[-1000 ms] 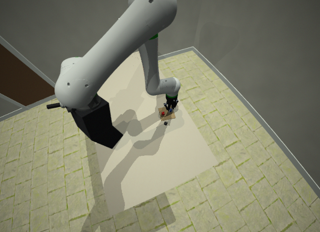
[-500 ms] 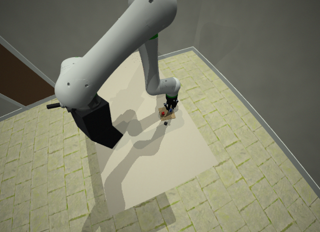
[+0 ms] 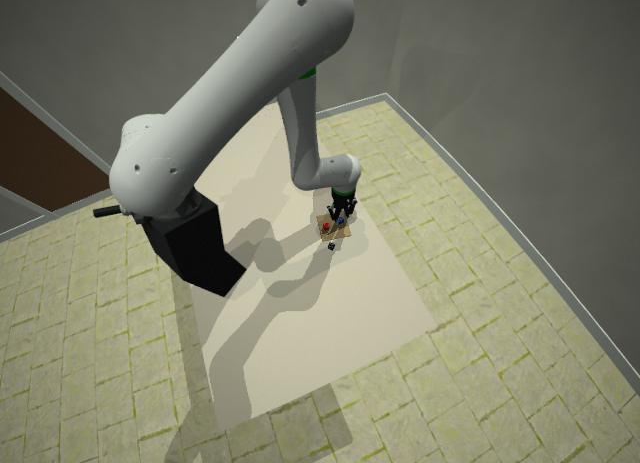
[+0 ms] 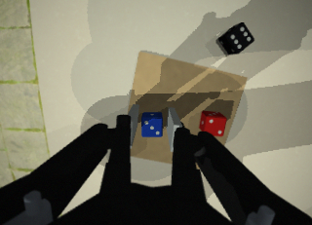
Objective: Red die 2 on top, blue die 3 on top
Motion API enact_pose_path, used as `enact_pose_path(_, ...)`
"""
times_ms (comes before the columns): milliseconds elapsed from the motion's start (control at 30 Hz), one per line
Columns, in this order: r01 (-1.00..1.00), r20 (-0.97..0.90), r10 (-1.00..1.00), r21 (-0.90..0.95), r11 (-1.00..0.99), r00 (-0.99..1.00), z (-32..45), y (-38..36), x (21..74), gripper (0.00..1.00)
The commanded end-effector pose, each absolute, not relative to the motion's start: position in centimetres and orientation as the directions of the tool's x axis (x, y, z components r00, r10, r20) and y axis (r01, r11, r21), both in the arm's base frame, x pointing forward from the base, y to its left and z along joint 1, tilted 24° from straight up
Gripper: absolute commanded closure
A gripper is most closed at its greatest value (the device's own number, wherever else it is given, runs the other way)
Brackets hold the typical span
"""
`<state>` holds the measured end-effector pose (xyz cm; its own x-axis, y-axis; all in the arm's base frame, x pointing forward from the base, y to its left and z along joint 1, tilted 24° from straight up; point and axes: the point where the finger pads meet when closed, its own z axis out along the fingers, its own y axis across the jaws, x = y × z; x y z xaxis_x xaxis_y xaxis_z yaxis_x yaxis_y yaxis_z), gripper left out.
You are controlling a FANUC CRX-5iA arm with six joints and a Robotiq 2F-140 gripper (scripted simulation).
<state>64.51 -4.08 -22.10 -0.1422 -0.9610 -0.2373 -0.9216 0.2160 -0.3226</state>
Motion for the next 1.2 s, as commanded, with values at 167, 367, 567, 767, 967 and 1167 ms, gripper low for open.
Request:
enact_pose_path(167, -0.921, -0.237, -0.961, -0.323, 0.216, -0.142, -22.1, -4.1, 64.5, 0.75)
enact_pose_path(367, -0.921, -0.237, -0.961, -0.323, 0.216, -0.142, -20.8, -4.3, 64.0, 0.75)
enact_pose_path(567, -0.921, -0.237, -0.961, -0.323, 0.216, -0.142, -19.0, -4.7, 63.3, 0.75)
enact_pose_path(767, -0.921, -0.237, -0.961, -0.323, 0.216, -0.142, -16.1, -5.2, 62.2, 0.75)
enact_pose_path(967, -0.921, -0.237, -0.961, -0.323, 0.216, -0.142, -14.3, -5.6, 61.4, 0.75)
enact_pose_path(1167, -0.921, -0.237, -0.961, -0.323, 0.216, -0.142, -13.9, -5.6, 61.3, 0.75)
